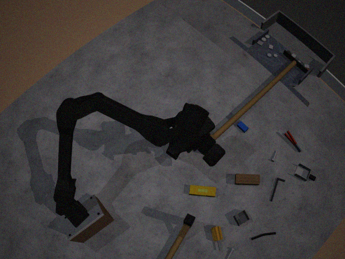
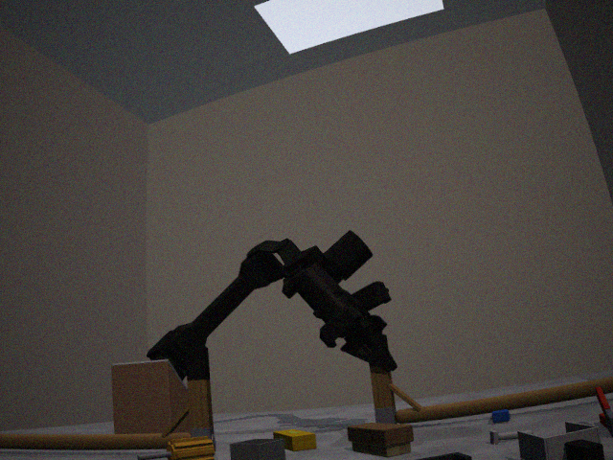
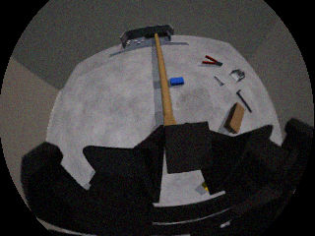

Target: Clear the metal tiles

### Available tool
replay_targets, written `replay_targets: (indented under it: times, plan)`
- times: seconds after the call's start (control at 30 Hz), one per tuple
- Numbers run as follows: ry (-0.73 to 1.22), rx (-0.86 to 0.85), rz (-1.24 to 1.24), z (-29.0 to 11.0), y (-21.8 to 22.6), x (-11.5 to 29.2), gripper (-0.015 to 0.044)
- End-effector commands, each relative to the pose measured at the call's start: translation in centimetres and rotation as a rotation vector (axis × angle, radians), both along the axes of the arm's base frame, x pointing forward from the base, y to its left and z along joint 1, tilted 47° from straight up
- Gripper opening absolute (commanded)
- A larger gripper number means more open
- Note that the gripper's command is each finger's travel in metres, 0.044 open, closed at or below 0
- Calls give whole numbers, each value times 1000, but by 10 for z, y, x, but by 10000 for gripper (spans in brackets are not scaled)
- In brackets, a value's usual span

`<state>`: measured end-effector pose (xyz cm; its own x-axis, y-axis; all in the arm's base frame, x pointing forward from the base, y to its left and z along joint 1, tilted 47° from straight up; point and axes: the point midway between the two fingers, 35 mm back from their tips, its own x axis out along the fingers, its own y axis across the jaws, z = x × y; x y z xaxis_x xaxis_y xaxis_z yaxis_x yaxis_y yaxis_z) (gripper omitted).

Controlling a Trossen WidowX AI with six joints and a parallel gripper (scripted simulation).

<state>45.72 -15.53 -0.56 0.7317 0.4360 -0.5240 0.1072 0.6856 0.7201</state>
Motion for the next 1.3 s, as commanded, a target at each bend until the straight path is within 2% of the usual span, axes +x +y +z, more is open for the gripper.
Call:
replay_targets:
  times: [0.0, 1.0, 1.27]
  plan:
    - [-9, -7, -10, 4, -6, 8, 0]
    - [-12, -6, -11, 7, -9, 42, 0]
    - [-4, 0, -5, 3, -6, 35, 0]
